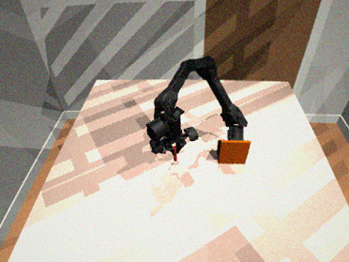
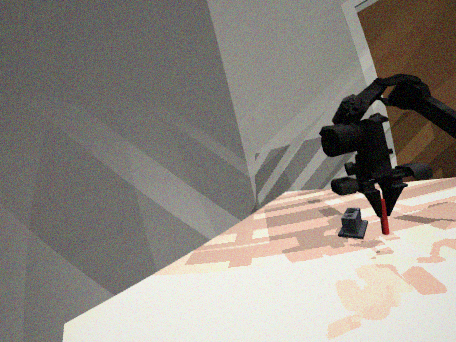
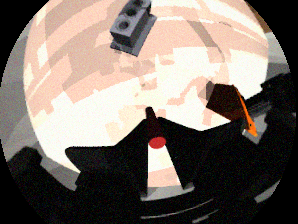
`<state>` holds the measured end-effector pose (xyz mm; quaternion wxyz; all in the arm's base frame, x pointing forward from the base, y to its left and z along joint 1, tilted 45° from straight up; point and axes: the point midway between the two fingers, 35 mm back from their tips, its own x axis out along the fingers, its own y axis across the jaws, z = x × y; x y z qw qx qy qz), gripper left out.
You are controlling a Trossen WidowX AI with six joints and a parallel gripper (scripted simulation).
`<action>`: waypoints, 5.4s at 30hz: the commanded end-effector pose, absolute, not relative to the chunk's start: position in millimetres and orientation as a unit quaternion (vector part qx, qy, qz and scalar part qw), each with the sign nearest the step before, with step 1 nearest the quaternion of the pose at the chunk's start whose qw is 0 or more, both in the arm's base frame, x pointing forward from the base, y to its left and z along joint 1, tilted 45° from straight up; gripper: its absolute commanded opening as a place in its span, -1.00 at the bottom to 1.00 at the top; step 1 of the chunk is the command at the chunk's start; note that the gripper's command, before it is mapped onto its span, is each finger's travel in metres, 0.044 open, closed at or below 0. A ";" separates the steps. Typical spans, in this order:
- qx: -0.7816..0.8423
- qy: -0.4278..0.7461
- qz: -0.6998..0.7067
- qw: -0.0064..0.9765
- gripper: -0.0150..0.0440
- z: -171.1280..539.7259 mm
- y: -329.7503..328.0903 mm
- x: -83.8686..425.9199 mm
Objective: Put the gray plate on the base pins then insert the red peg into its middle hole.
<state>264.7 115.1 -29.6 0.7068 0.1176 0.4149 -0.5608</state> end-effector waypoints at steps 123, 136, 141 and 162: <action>0.123 0.402 -0.563 0.711 -0.49 75.9 -4.7 352.7; 0.123 0.402 -0.564 0.711 -0.49 74.8 -5.9 352.2; 0.123 0.402 -0.564 0.711 -0.31 74.8 -5.9 352.2; 0.121 0.401 -0.562 0.713 0.02 77.8 -2.1 350.9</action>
